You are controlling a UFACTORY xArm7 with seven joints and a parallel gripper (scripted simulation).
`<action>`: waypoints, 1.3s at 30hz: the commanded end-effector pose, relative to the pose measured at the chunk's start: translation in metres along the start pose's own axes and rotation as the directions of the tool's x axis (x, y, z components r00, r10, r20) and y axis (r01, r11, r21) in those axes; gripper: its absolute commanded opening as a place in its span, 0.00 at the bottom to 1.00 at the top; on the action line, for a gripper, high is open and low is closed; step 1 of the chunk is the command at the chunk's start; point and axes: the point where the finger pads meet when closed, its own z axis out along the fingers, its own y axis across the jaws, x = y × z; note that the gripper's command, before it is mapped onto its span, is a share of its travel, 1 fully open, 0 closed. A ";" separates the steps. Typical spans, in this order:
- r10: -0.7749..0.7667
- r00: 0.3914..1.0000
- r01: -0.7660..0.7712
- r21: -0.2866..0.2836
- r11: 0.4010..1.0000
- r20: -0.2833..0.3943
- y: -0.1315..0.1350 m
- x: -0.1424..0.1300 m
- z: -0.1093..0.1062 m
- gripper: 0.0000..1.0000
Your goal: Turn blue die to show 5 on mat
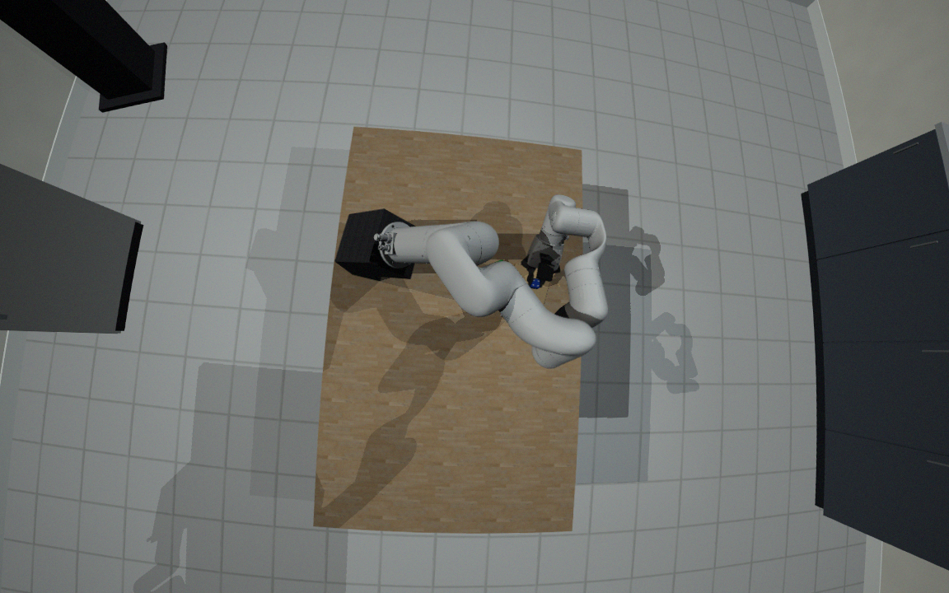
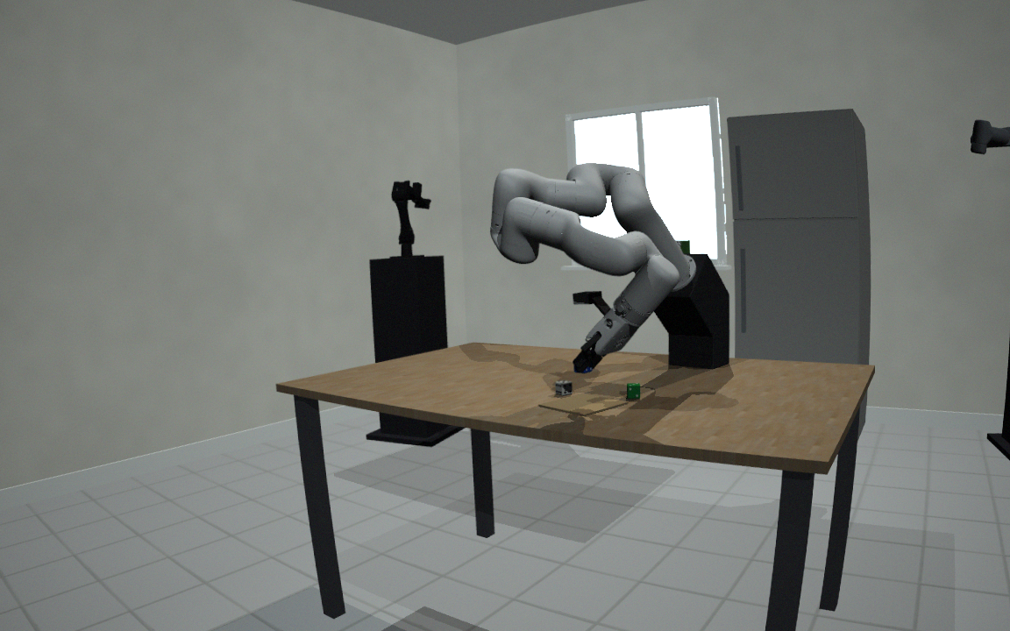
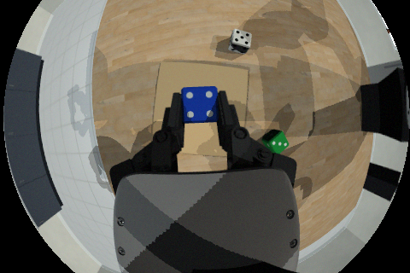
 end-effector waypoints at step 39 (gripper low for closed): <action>-0.004 0.821 0.015 -0.014 1.000 0.571 0.003 0.008 0.005 0.27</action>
